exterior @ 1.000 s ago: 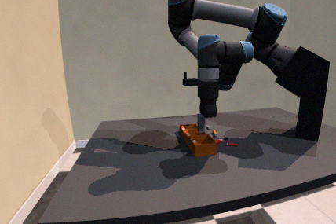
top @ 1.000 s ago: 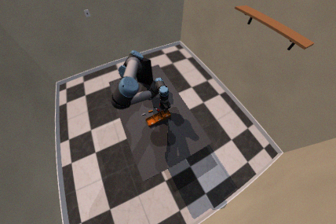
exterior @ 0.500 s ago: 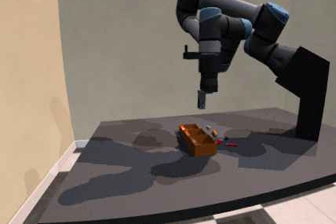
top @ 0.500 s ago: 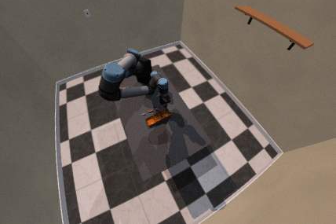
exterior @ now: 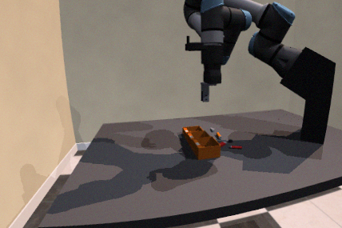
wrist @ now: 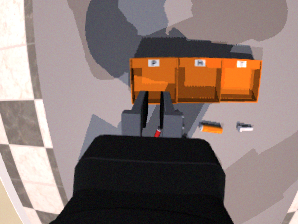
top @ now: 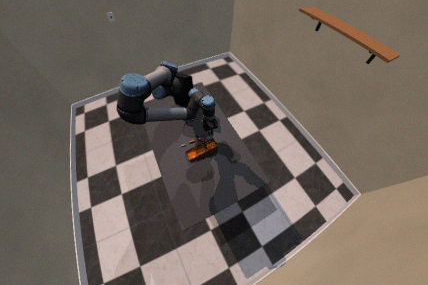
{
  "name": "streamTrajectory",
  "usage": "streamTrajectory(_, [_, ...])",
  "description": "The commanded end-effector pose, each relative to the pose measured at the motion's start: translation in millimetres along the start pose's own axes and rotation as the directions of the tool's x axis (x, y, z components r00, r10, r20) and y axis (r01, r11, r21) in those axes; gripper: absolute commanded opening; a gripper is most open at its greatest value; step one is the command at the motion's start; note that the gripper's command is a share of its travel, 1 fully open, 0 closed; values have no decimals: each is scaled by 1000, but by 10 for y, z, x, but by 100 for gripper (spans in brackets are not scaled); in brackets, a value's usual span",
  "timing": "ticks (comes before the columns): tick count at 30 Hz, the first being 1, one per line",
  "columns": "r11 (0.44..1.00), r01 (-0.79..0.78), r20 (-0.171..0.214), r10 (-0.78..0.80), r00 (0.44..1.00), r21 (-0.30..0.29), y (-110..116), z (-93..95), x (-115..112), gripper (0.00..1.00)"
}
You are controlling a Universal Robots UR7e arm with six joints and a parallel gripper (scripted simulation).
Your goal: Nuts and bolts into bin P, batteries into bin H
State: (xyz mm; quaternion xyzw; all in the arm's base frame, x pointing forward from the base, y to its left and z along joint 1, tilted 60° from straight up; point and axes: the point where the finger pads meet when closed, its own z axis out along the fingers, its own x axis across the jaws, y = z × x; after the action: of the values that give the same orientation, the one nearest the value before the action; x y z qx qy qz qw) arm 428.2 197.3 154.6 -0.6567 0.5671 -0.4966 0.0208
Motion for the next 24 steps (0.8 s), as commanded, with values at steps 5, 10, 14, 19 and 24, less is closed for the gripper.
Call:
streamTrajectory(5, [981,-195,-1,195,981,-3,217,243,243,60])
streamTrajectory(10, [930,-368,-6,368,930,-9,436,495,494,60])
streamTrajectory(14, [883,-469,-13,469,883,-16,611,696,694,60])
streamTrajectory(19, [808,-588,-28,588,809,-26,829,947,944,60])
streamTrajectory(24, [725,-688,-44,686,726,-33,960,1098,1094,60])
